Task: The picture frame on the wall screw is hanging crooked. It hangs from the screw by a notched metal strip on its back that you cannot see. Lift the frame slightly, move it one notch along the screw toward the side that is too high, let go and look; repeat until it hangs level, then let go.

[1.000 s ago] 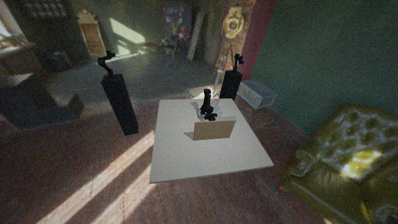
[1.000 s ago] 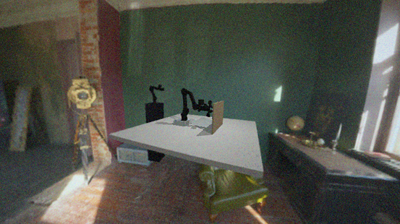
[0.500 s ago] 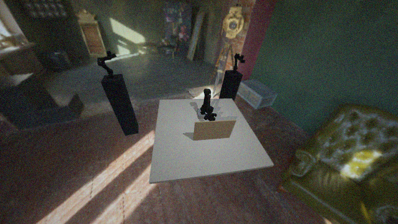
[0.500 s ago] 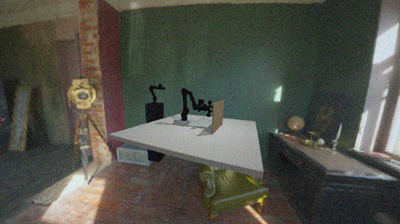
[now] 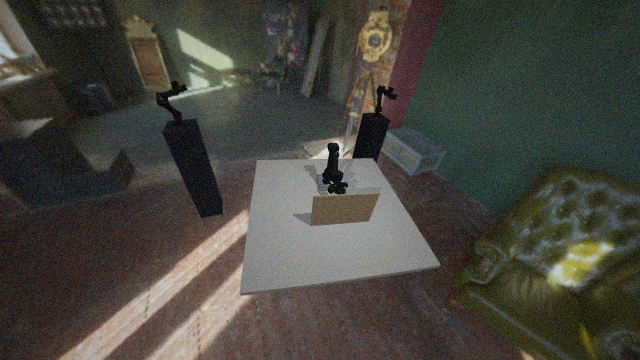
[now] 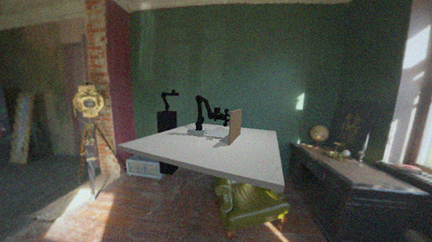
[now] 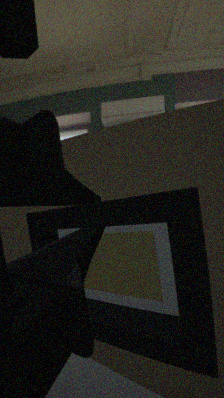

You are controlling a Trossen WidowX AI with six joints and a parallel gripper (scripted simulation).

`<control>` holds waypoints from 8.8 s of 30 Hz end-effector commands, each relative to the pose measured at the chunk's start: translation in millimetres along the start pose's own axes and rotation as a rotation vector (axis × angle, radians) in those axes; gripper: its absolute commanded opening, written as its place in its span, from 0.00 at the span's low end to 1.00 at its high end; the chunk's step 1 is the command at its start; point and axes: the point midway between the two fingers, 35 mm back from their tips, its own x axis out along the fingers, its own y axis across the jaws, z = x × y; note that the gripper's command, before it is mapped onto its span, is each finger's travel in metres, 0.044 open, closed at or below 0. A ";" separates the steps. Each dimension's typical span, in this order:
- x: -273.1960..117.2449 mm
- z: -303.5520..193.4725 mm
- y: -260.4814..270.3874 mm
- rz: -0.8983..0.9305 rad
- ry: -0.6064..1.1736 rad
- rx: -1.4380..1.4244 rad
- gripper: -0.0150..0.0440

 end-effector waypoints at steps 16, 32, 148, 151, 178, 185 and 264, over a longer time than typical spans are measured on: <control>0.1 0.3 -1.4 0.001 0.002 0.101 0.25; 0.1 0.3 -1.6 0.000 0.001 0.130 0.57; -195.8 -16.6 37.3 -0.015 -0.038 -0.127 0.69; -195.8 -16.6 37.3 -0.015 -0.038 -0.127 0.69; -163.0 -28.4 26.7 -0.020 -0.024 -0.094 0.69; -130.0 -17.8 8.1 -0.013 -0.013 -0.056 0.69; 0.1 -5.5 -1.9 0.008 0.002 0.004 0.69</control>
